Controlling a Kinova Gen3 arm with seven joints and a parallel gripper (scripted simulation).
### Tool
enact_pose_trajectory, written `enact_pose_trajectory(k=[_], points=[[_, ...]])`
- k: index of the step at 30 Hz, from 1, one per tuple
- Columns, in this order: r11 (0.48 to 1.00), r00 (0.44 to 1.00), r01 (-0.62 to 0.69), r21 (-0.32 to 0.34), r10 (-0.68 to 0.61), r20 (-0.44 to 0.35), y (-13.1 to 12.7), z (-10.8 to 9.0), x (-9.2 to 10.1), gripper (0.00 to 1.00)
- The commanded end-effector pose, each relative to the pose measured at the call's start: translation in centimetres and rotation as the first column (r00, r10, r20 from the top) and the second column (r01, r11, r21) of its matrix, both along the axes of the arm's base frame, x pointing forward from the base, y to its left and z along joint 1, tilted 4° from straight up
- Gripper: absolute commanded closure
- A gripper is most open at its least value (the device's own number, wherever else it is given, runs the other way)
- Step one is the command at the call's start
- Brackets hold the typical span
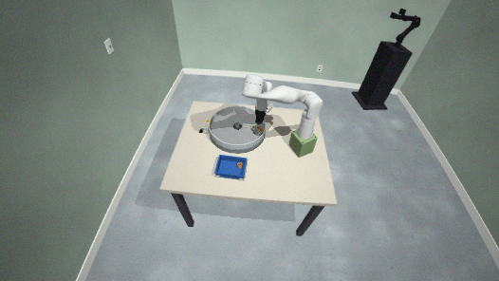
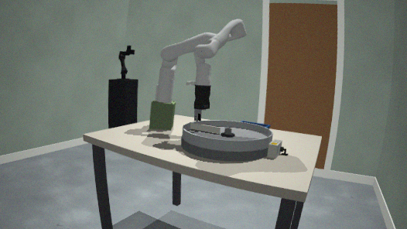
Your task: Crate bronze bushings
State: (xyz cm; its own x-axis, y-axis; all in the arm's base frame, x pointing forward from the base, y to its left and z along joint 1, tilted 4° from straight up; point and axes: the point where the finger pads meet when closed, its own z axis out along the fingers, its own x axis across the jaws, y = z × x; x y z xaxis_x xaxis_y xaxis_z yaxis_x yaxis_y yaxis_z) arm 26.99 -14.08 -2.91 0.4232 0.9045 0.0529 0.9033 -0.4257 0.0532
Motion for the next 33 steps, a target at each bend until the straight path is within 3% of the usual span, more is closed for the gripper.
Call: enact_pose_trajectory(k=[1, 33], points=[[1.0, 1.0, 0.002, -0.001, -0.002, -0.001, -0.09, -0.02, -0.07, 0.6], [1.0, 1.0, 0.003, -0.001, -0.003, -0.001, -0.08, -0.86, -0.02, 0.6]])
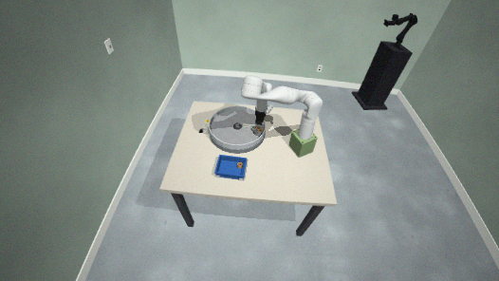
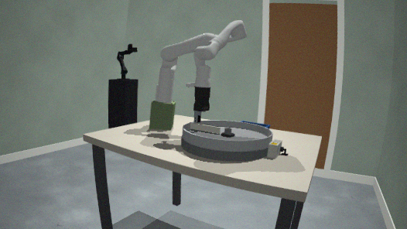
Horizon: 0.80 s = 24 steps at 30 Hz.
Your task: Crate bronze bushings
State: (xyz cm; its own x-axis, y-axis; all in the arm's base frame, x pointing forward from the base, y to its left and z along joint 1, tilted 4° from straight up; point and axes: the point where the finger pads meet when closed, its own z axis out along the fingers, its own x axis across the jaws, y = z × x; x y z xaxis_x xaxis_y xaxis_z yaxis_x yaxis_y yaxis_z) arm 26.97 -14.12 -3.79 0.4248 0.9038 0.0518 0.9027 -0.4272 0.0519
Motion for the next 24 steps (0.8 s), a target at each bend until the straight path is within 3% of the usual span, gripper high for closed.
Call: enact_pose_trajectory(k=[1, 24], points=[[1.0, 1.0, 0.001, -0.001, -0.001, 0.0, -0.04, 0.02, 0.0, 0.6], [1.0, 1.0, 0.001, -0.001, -0.001, 0.0, -0.03, -0.43, 0.03, 0.6]])
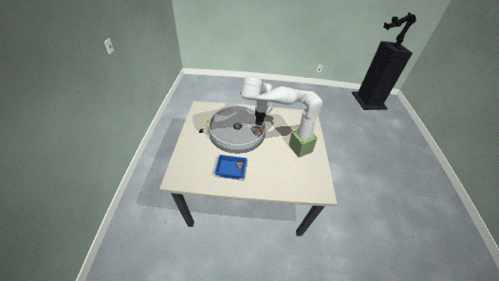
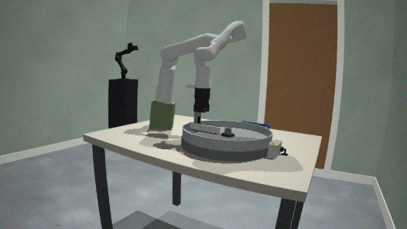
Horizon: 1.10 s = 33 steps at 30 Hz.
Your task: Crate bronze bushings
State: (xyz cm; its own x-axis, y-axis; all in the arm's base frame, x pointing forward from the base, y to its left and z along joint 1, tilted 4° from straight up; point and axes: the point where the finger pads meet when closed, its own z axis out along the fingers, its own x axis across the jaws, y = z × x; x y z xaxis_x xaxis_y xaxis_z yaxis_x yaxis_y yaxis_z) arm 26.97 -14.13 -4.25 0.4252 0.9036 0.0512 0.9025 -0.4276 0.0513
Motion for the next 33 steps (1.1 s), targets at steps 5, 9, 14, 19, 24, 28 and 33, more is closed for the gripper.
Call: enact_pose_trajectory(k=[5, 9, 14, 19, 24, 28, 33], points=[[1.0, 1.0, 0.0, 0.0, 0.0, 0.001, -0.01, -0.41, 0.06, 0.6], [1.0, 1.0, 0.0, 0.0, 0.0, 0.001, -0.01, -0.41, 0.06, 0.6], [1.0, 1.0, 0.0, 0.0, 0.0, 0.001, -0.01, -0.41, 0.06, 0.6], [1.0, 1.0, 0.0, 0.0, 0.0, 0.001, 0.0, -0.59, 0.08, 0.6], [1.0, 1.0, 0.0, 0.0, 0.0, 0.001, 0.01, -0.86, 0.1, 0.6], [1.0, 1.0, 0.0, 0.0, 0.0, 0.001, 0.01, -0.86, 0.1, 0.6], [1.0, 1.0, 0.0, 0.0, 0.0, 0.001, 0.01, -0.86, 0.1, 0.6]])
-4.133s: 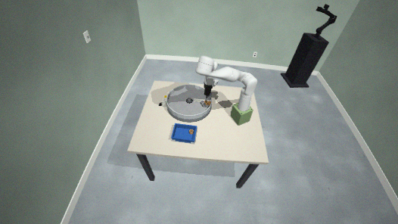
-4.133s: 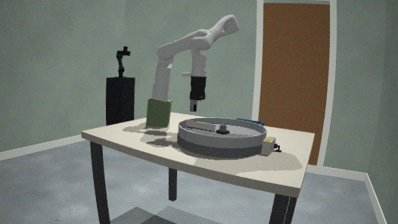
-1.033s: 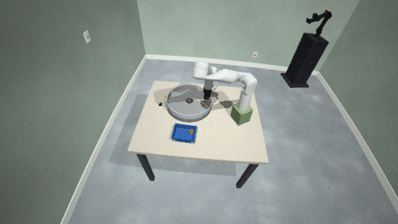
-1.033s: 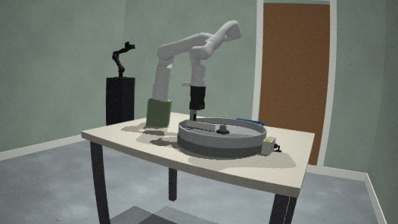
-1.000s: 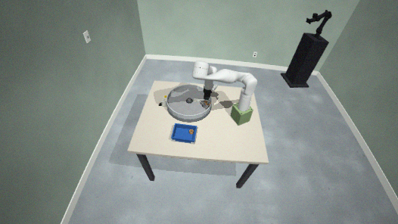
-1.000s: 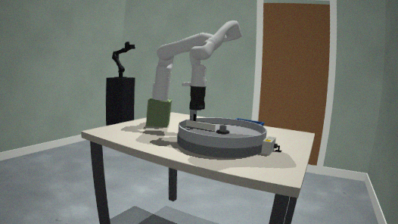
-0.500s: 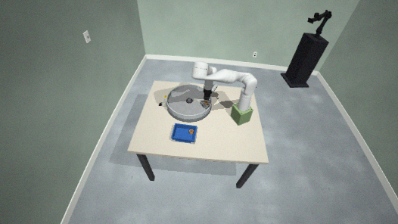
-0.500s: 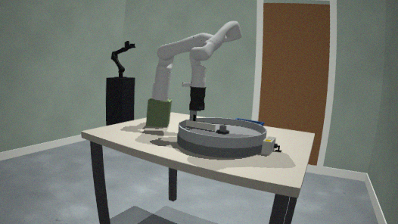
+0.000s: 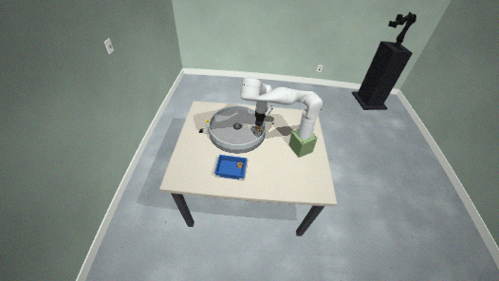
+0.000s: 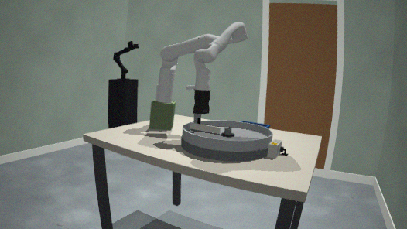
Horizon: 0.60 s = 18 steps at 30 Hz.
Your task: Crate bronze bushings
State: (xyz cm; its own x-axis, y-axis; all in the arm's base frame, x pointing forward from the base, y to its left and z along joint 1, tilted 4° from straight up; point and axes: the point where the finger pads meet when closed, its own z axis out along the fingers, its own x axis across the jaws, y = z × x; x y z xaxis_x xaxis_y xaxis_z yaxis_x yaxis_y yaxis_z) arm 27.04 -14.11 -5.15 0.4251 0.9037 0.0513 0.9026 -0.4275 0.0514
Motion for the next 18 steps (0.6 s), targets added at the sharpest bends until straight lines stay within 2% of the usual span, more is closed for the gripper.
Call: enact_pose_trajectory(k=[1, 18], points=[[1.0, 1.0, 0.0, 0.0, 0.0, 0.001, -0.02, 0.04, 0.03, 0.6], [1.0, 1.0, 0.0, 0.0, 0.0, 0.001, -0.01, -0.41, 0.06, 0.6]])
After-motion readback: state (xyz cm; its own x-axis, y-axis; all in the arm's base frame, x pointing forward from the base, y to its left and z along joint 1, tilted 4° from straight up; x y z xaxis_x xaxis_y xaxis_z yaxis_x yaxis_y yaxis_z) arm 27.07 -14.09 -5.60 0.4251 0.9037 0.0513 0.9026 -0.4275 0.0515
